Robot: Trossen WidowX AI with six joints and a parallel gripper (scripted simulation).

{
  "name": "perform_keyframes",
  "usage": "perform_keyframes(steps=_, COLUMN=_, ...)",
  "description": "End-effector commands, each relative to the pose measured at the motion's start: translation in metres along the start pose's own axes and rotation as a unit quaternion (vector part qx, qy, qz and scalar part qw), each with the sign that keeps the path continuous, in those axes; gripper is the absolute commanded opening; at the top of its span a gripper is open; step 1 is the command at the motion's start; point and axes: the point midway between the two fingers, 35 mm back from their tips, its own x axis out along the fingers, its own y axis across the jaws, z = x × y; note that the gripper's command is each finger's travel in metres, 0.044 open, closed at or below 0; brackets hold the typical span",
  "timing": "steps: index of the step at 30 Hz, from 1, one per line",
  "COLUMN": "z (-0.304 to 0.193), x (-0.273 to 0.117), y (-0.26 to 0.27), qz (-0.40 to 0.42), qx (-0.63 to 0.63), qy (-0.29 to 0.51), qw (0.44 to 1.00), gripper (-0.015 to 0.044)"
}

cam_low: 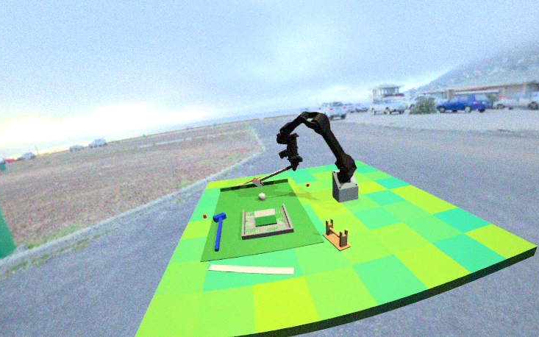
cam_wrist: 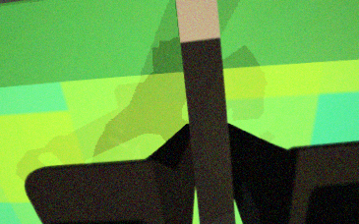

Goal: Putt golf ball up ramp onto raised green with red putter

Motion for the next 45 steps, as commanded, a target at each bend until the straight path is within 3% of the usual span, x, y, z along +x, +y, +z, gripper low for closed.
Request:
perform_keyframes(steps=1, z=-0.005, x=0.000, y=-0.012, qz=-0.003, qx=0.025, qy=-0.001, qw=1.000, gripper=0.0000)
perform_keyframes(steps=14, z=-0.005, x=0.039, y=-0.012, qz=-0.002, qx=0.025, qy=-0.001, qw=1.000, gripper=0.0000)
perform_keyframes(steps=45, z=-0.005, x=0.067, y=-0.012, qz=-0.006, qx=0.021, qy=0.003, qw=1.000, gripper=0.0000)
